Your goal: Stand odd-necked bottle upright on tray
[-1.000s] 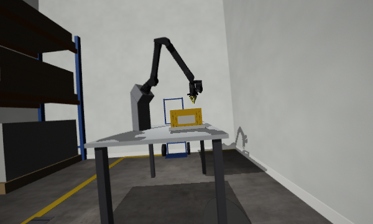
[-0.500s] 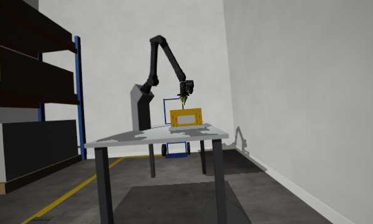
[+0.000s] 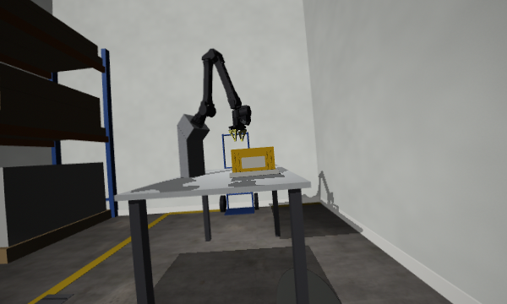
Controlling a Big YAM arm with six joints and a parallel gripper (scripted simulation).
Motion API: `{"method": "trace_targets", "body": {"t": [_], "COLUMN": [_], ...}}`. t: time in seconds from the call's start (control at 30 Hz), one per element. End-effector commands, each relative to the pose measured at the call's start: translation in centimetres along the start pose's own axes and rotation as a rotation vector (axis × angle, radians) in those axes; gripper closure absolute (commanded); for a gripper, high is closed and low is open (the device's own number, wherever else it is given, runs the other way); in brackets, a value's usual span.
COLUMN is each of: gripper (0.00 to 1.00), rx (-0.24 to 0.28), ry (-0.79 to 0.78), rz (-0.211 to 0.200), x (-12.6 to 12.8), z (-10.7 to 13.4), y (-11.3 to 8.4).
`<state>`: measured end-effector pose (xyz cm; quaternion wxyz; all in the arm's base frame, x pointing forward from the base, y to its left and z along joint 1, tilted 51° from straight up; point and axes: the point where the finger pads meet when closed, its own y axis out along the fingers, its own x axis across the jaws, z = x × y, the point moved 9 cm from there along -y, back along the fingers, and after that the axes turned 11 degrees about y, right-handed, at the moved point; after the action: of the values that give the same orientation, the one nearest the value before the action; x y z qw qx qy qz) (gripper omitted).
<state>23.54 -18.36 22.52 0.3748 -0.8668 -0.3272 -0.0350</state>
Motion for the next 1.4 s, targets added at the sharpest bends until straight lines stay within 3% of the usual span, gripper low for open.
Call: {"method": "trace_targets", "body": {"t": [0.0,0.03,1.37], "gripper": [0.39,0.39,0.39], "rx": [-0.003,0.022,0.004], "ry": [-0.03,-0.026,-0.02], "rz": [-0.015,0.004,-0.002], "x": [0.61,-0.05,0.01], "z": [-0.43,0.39,0.03], "y": [0.21,0.39,0.77]}}
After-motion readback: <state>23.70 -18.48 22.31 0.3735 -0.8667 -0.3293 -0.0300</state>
